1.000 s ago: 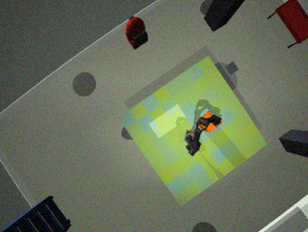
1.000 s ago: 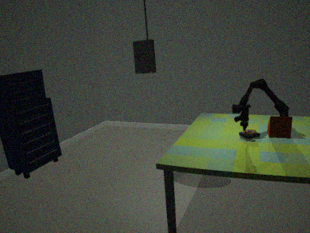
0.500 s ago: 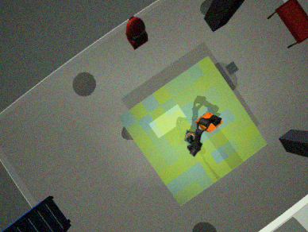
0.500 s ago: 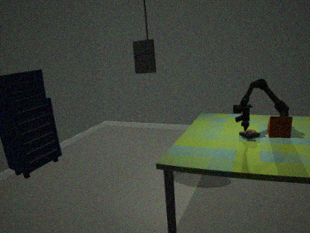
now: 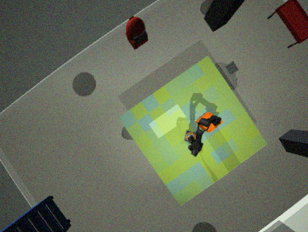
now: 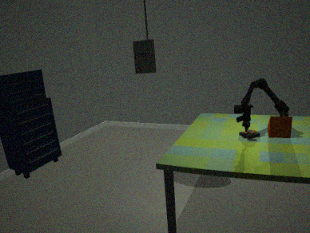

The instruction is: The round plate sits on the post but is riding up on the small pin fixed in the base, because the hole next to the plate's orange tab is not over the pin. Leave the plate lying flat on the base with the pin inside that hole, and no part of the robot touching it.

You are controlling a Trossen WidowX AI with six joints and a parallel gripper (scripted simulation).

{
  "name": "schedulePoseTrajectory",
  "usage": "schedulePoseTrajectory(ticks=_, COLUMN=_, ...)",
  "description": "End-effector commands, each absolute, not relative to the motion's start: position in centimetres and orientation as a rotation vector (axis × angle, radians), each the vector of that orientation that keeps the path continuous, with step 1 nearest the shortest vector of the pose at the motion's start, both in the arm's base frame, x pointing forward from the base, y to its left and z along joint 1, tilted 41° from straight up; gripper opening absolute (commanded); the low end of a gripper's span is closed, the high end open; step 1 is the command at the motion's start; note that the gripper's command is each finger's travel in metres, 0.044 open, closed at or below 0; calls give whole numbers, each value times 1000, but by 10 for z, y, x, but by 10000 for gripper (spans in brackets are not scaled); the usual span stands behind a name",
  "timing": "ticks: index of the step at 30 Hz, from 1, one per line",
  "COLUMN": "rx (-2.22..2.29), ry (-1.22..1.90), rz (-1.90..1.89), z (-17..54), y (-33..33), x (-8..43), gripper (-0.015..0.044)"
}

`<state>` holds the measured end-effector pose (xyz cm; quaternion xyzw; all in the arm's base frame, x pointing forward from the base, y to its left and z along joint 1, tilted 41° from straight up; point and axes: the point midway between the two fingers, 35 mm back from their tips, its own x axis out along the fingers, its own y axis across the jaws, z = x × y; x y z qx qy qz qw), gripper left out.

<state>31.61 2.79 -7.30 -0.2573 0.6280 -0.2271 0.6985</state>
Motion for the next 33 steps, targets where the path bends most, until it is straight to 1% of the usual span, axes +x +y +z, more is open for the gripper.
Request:
schedulePoseTrajectory(ticks=1, rx=-576, ry=1416, rz=-508, z=-77, y=27, x=309, gripper=0)
schedulePoseTrajectory(ticks=33, rx=-576, ry=1417, rz=-507, z=-81, y=29, x=285, gripper=0)
